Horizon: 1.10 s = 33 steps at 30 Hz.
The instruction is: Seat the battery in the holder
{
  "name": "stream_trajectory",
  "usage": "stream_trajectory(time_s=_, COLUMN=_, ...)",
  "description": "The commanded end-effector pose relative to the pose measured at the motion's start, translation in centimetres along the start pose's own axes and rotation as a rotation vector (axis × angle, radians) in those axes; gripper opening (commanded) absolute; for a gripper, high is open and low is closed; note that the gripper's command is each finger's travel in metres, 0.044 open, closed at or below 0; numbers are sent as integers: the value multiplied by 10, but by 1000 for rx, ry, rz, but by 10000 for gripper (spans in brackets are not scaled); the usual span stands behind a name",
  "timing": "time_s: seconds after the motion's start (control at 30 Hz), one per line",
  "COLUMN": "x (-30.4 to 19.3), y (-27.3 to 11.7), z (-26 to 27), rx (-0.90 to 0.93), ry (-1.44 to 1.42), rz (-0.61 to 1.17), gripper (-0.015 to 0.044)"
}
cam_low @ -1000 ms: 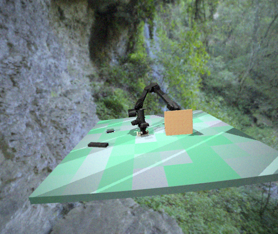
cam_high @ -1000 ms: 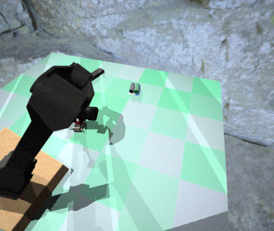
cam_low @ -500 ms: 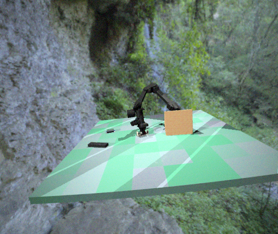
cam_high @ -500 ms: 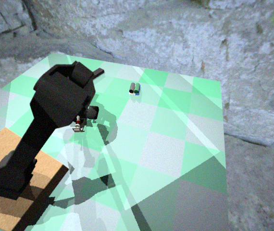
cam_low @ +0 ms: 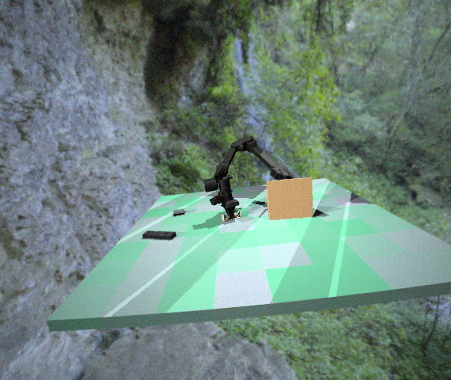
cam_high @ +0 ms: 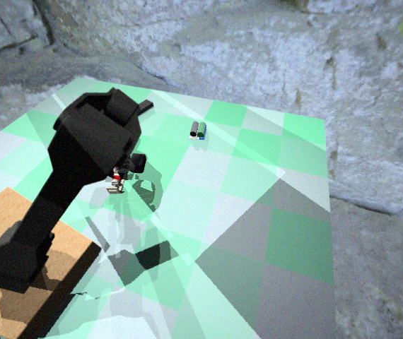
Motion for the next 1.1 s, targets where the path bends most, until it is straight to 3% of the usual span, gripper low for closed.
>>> stream_trajectory(time_s=0.0, x=1, y=0, z=-1, rx=0, ry=5, rz=4, gripper=86)
stream_trajectory(time_s=0.3, x=1, y=0, z=0, rx=1, ry=5, rz=6, gripper=86)
stream_trajectory(time_s=0.43, x=1, y=0, z=0, rx=1, ry=5, rz=6, gripper=188)
stream_trajectory(time_s=0.9, x=1, y=-15, z=2, rx=3, ry=-1, rz=5, gripper=188)
stream_trajectory(time_s=1.07, x=4, y=-50, z=8, rx=4, ry=-5, rz=2, gripper=319)
Point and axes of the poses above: the point midway between the two fingers, 35 mm back from their tips, its own y axis out along the fingers, its own z axis across the jaws, x = y × z, the point moved 1 cm from there along -y, back along the fingers, and after that the axes turned 4 degrees about -y, right-handed, at the moved point
